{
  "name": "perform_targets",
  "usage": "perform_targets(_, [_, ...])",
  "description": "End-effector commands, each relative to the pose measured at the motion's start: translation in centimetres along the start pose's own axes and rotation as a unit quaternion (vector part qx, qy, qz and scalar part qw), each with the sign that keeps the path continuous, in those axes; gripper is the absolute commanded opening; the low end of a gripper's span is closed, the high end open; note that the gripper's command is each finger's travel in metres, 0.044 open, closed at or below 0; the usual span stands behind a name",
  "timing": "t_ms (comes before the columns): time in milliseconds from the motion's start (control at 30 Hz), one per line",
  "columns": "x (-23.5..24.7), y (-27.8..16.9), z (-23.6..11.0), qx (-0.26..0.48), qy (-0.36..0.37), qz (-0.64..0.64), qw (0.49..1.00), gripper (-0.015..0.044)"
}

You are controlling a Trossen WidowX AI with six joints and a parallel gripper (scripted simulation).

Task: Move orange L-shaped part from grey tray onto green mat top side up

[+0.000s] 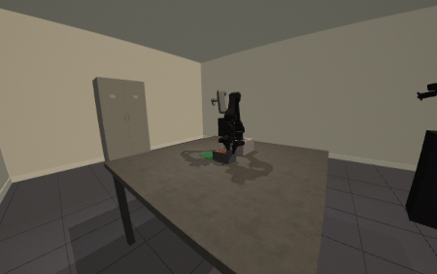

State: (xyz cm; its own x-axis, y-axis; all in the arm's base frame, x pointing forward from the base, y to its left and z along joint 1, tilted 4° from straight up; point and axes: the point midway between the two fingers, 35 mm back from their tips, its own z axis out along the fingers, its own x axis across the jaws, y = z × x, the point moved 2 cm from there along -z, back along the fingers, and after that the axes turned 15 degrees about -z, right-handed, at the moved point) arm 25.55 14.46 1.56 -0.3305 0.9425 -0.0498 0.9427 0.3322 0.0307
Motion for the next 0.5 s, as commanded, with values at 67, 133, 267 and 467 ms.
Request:
perform_targets(67, [-0.1,-0.2,1.1,0.004,-0.003,-0.003,1.0,0.018])
perform_targets(133, [-0.1,-0.2,1.4,0.004,-0.003,-0.003,1.0,0.018])
perform_targets(267, [-0.1,-0.2,2.1,0.004,-0.003,-0.003,1.0,0.018])
perform_targets(467, [-0.1,-0.3,2.8,0.004,-0.003,-0.003,1.0,0.018])
